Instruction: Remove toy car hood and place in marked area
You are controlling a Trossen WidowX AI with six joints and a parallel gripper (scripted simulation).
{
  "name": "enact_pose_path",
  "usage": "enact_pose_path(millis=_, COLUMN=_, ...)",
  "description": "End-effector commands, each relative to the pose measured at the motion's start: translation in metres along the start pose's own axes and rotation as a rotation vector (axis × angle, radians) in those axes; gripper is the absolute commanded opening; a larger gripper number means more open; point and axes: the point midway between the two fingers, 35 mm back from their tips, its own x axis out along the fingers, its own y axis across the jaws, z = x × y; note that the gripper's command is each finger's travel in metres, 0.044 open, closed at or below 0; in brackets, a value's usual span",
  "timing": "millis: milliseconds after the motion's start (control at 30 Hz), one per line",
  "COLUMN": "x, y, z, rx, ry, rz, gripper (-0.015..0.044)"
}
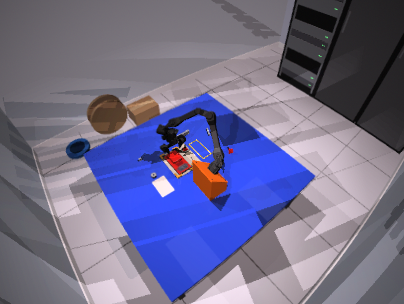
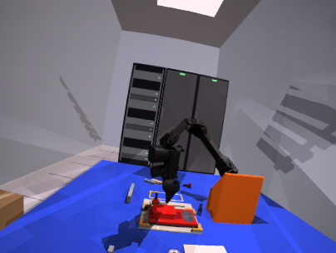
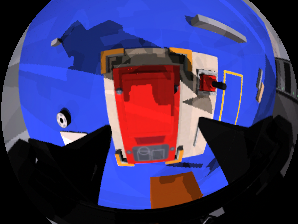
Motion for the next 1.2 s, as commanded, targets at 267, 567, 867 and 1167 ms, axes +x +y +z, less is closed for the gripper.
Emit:
enact_pose_path(millis=267, x=0.004, y=0.001, z=0.001, rx=0.008, ry=-0.005, rz=-0.01, gripper=0.044)
enact_pose_path(millis=567, x=0.011, y=0.002, z=0.002, rx=0.008, ry=-0.005, rz=-0.01, gripper=0.044)
enact_pose_path(millis=867, x=0.018, y=0.002, z=0.002, rx=0.008, ry=-0.005, rz=-0.01, gripper=0.044)
enact_pose_path(millis=1167, x=0.024, y=0.002, z=0.002, rx=0.008, ry=-0.005, rz=-0.01, gripper=0.044)
